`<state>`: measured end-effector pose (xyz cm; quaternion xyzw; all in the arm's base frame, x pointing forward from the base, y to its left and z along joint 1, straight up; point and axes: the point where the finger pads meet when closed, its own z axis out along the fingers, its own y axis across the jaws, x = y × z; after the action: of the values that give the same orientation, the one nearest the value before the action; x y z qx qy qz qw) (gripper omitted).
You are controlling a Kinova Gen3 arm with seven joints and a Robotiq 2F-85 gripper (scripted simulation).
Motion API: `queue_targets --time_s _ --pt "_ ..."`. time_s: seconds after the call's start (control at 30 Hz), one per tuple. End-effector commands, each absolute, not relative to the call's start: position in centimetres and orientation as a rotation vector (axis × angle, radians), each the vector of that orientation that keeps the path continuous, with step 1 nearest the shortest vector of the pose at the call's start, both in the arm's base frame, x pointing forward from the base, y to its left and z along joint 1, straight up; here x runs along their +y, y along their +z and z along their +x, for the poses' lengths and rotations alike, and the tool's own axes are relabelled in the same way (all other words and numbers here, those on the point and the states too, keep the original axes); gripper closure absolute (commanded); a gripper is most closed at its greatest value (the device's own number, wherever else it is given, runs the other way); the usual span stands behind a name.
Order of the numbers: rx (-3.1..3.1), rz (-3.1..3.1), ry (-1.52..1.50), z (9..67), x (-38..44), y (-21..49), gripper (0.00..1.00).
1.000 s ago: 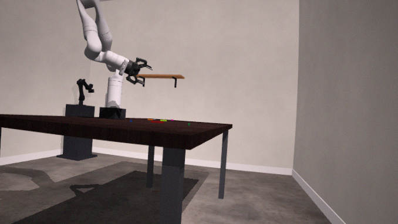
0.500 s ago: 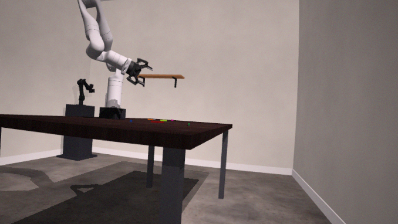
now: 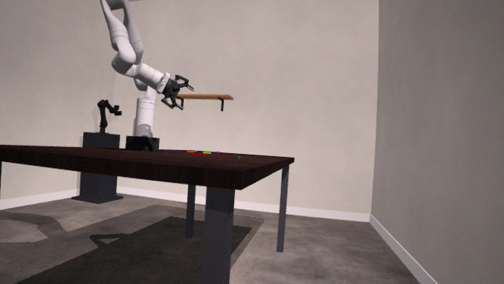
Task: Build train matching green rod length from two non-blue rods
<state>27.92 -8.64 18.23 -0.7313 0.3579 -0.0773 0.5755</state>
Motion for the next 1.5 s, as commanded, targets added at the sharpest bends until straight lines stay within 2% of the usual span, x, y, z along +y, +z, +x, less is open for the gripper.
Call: queue_targets --time_s 0.0,1.47 --pt "0.83 -1.719 -0.181 28.0 -8.6 18.3 0.0" --pt "0.423 -1.975 -0.23 27.6 -6.8 16.8 0.0"
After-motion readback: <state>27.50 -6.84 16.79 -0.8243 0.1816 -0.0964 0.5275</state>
